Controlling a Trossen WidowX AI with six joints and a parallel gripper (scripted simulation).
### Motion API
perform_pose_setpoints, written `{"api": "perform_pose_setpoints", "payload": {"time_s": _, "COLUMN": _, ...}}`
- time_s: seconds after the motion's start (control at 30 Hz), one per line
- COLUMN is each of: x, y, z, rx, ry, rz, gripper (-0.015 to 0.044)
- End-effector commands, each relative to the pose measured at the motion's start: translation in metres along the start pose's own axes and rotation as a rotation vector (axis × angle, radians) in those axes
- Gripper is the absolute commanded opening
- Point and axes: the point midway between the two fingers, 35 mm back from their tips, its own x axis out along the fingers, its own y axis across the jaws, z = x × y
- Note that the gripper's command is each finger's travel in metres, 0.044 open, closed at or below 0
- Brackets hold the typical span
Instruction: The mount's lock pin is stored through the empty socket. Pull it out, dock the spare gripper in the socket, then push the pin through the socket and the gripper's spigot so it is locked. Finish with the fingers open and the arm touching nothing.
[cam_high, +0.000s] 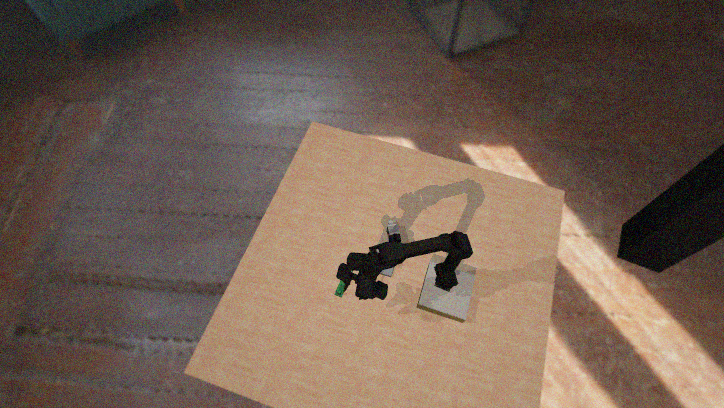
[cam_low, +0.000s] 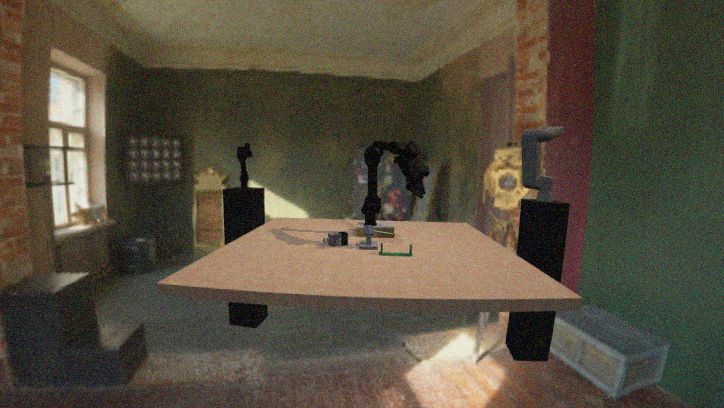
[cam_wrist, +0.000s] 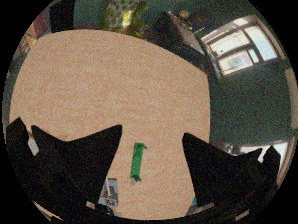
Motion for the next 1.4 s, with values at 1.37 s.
{"api": "perform_pose_setpoints", "payload": {"time_s": 1.37, "x": 0.069, "y": 0.078, "z": -0.180, "rx": 0.037, "ry": 0.487, "rz": 0.379, "gripper": 0.0300}}
